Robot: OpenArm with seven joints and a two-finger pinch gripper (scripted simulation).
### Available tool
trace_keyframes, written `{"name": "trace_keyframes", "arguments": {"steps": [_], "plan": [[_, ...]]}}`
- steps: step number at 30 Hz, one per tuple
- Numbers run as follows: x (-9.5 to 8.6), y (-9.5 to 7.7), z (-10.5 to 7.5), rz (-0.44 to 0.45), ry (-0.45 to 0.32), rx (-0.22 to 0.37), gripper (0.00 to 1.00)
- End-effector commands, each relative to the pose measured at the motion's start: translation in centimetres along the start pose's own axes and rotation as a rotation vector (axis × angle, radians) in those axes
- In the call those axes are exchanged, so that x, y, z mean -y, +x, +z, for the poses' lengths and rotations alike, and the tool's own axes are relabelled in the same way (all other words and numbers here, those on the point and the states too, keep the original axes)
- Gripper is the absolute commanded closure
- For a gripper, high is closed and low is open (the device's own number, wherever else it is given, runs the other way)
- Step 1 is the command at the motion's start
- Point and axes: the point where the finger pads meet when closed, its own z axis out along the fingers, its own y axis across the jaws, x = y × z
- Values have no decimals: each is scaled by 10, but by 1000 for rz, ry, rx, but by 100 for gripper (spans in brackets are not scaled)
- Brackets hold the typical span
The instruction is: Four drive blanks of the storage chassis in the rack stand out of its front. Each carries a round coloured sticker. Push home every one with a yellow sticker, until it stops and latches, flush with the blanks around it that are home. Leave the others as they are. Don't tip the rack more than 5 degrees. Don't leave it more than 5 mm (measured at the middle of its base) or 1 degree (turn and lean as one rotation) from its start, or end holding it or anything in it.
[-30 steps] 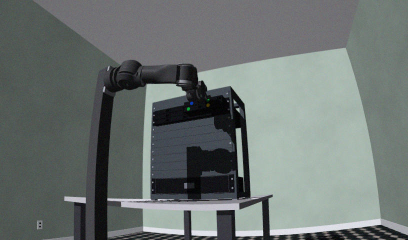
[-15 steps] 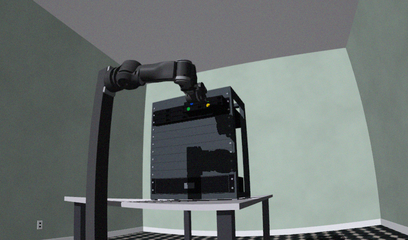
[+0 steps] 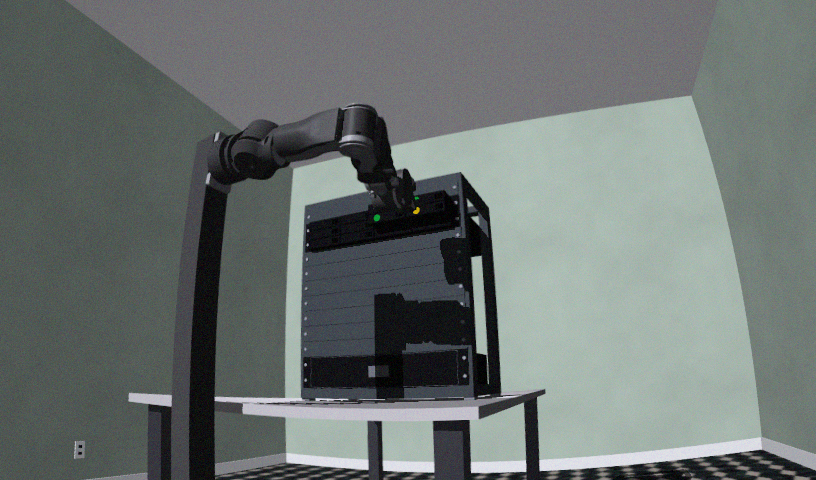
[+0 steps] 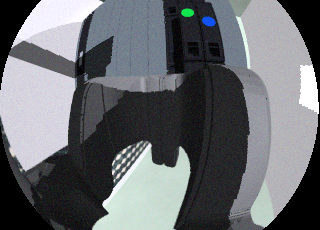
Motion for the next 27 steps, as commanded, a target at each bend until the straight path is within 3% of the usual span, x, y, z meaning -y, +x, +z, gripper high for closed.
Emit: {"name": "trace_keyframes", "arguments": {"steps": [1,8,22,27], "plan": [[-2,0,-1,0,-9,-2,100],[-2,-1,7,1,-8,0,100],[-2,-1,58,1,-7,1,100],[-2,-1,65,1,-7,-1,100]]}}
